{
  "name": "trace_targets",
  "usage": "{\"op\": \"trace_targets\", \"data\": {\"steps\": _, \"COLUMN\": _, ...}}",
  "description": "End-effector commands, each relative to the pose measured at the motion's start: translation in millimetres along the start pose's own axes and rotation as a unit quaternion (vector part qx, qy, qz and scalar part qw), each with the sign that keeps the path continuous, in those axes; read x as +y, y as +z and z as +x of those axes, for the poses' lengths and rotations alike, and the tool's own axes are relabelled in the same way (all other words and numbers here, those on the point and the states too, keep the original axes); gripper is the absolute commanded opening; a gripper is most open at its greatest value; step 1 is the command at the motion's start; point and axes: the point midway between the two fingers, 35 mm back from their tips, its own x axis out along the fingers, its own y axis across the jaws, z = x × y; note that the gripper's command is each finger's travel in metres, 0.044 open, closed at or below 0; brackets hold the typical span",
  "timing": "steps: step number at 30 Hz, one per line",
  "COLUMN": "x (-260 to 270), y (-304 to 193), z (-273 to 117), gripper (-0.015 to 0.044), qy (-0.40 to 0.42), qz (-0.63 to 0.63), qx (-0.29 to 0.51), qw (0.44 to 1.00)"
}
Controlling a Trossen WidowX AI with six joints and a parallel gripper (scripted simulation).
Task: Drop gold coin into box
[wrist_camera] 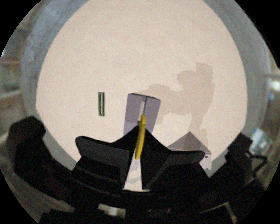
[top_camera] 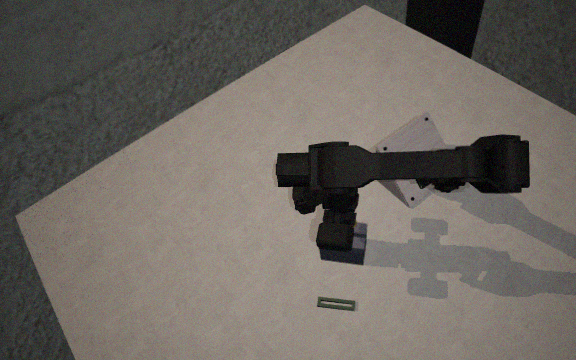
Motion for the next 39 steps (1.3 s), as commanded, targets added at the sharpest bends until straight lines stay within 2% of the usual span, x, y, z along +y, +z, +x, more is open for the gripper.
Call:
{"op": "trace_targets", "data": {"steps": 1, "x": -0.9, "y": -1.5, "z": -0.2, "gripper": 0.0004, "qy": -0.001, "qz": -0.003, "qx": 0.0, "qw": 1.0}}
{"op": "trace_targets", "data": {"steps": 39, "x": -0.2, "y": -1.5, "z": 17.6, "gripper": 0.0, "qy": 0.0, "qz": 0.003, "qx": 0.0, "qw": 1.0}}
